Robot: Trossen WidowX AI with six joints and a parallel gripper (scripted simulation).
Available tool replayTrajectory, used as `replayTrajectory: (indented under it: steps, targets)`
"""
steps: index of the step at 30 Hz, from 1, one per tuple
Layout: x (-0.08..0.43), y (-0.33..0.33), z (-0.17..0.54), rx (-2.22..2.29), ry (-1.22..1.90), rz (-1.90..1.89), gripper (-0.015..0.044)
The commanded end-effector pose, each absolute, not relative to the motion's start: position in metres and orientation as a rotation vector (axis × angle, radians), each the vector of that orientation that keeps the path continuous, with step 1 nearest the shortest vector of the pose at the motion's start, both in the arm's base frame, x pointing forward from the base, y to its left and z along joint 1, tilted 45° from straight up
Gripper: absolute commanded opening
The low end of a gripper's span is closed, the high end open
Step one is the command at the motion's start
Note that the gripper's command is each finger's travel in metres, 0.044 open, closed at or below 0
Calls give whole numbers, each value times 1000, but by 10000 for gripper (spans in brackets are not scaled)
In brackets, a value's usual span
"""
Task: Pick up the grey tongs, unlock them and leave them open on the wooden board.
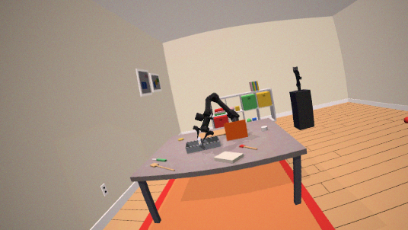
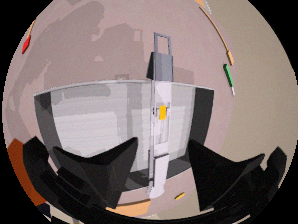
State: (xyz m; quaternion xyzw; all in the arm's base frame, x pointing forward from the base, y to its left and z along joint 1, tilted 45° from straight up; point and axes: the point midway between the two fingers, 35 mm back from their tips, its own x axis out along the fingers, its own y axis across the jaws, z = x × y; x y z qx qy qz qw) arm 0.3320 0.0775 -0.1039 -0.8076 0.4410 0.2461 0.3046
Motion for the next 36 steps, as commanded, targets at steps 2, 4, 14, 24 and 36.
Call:
replayTrajectory:
  steps: [2,4,14,24,36]
  targets:
    - [336,72,-111,-2139,1173,659,260]
    - [338,71,-113,-2139,1173,659,260]
    - [346,61,-124,-2139,1174,659,260]
    - [354,51,-135,-2141,1174,657,260]
    - [362,38,-147,-2145,1174,653,260]
